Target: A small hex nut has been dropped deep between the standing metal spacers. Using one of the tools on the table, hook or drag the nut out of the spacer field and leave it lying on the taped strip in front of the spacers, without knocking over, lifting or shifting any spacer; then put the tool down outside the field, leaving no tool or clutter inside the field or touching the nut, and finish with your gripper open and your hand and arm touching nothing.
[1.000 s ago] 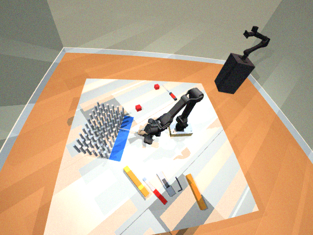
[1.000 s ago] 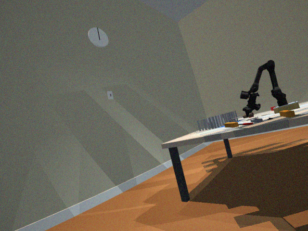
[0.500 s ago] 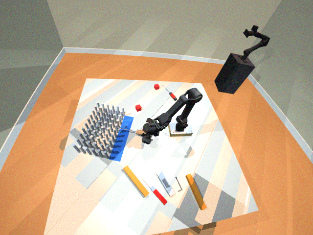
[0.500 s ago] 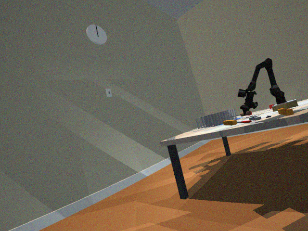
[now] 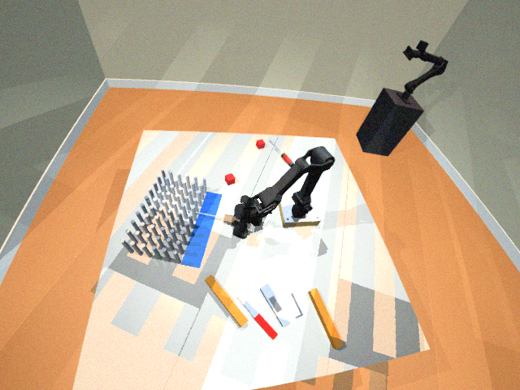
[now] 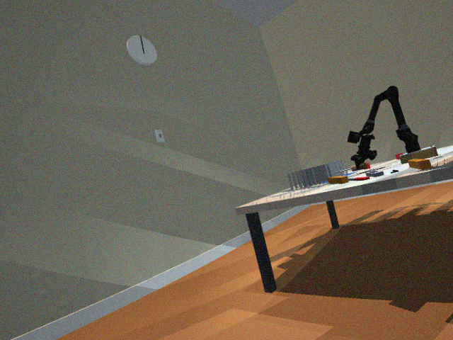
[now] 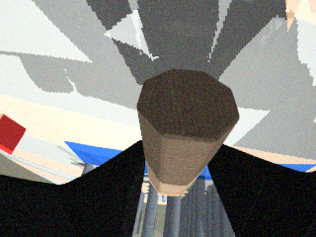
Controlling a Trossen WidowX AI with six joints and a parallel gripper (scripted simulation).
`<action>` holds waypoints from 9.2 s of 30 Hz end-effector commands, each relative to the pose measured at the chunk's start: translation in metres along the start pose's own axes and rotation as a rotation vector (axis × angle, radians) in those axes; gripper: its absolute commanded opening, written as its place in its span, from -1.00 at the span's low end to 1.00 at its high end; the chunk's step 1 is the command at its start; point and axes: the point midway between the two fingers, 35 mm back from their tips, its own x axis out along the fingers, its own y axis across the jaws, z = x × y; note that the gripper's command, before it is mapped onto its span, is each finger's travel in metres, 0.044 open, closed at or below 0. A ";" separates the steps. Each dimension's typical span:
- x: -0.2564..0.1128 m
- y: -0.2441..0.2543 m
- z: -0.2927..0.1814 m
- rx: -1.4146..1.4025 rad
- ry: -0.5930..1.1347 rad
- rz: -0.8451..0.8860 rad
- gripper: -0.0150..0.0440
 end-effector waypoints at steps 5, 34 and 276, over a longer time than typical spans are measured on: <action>0.003 -0.002 -0.008 0.000 0.006 -0.006 -0.49; 0.016 -0.001 -0.028 0.000 0.009 -0.006 -0.49; 0.026 -0.001 -0.031 0.004 0.012 -0.004 -0.49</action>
